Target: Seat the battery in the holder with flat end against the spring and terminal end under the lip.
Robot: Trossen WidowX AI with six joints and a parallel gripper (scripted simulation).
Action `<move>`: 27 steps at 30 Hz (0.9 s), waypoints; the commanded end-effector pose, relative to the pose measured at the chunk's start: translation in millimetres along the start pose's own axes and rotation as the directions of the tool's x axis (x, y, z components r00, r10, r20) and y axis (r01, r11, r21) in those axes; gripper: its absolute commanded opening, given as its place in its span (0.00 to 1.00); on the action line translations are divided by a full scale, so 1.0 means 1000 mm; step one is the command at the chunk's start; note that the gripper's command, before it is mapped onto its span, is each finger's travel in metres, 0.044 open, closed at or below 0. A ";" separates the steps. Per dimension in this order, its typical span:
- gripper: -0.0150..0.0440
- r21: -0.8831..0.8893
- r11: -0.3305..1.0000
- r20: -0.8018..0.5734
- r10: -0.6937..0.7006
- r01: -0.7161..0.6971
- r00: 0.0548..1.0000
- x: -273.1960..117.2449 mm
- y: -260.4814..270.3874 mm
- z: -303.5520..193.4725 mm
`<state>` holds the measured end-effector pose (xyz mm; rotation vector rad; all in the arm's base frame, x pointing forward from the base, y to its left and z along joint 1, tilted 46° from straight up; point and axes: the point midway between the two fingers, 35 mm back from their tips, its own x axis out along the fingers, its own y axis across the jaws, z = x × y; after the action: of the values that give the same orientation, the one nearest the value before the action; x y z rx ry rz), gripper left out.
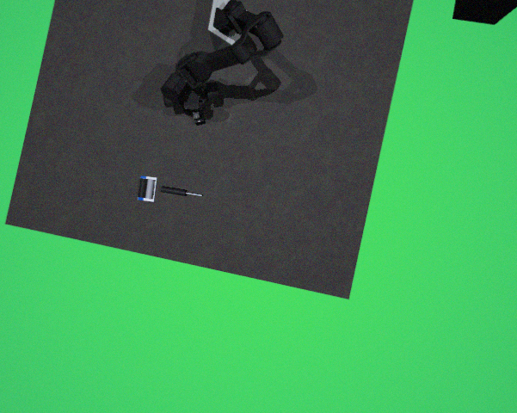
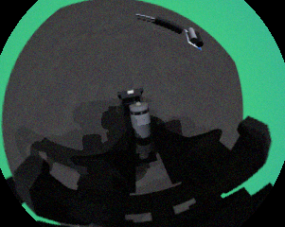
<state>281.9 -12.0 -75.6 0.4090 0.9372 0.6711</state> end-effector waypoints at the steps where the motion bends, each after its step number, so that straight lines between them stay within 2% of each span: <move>1: 0.38 -0.010 1.000 -0.046 -0.018 0.017 0.999 0.003 -0.003 -0.003; 27: 0.38 -0.043 0.999 -0.246 -0.012 0.001 0.969 0.008 0.002 0.001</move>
<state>289.0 -8.6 -75.1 0.3063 1.1133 0.7320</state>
